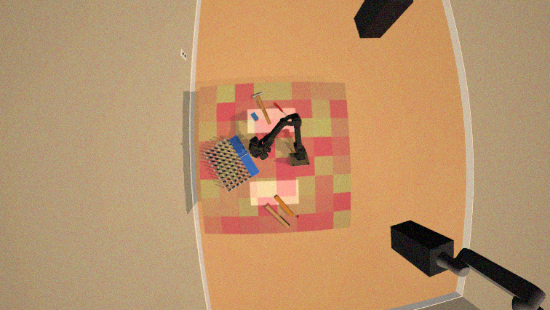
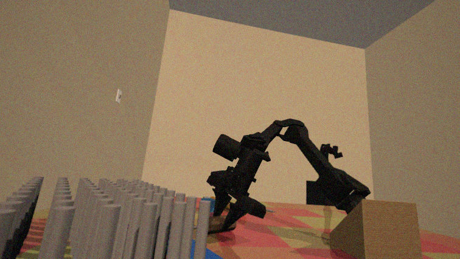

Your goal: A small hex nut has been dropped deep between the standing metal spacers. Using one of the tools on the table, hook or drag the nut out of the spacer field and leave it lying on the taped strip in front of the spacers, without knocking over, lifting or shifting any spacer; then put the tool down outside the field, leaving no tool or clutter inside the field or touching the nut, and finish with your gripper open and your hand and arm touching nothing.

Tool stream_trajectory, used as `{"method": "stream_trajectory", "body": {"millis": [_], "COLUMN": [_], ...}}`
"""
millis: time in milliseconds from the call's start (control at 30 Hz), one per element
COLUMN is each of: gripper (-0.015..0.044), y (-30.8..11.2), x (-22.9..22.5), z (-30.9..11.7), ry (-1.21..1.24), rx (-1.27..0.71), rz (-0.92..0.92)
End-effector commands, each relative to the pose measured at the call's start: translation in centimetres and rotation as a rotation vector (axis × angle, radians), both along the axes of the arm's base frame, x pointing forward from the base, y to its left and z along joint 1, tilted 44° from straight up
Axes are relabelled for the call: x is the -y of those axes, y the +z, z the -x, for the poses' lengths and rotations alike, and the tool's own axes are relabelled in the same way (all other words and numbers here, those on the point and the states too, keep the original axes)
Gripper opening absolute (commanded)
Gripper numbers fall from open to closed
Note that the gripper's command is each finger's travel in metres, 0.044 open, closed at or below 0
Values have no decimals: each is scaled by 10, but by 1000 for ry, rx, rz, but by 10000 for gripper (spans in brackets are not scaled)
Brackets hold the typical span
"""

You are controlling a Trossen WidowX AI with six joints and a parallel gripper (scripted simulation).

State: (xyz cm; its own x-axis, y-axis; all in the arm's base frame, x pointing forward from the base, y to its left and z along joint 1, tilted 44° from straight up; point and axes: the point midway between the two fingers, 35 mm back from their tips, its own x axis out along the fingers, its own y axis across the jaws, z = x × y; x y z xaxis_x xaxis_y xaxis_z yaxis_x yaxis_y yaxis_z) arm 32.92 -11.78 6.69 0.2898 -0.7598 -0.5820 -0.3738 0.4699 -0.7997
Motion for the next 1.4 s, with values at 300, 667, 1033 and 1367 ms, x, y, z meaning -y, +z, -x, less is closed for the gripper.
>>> {"method": "stream_trajectory", "body": {"millis": [300,667,1033,1367], "gripper": [0,0,0,0], "y": [3,4,6,8], "x": [1,2,4,5], "z": [8,14,19,24], "ry": [6,6,7,7], "rx": [0,-1,-1,-1], "rz": [-3,-3,-3,-3]}}
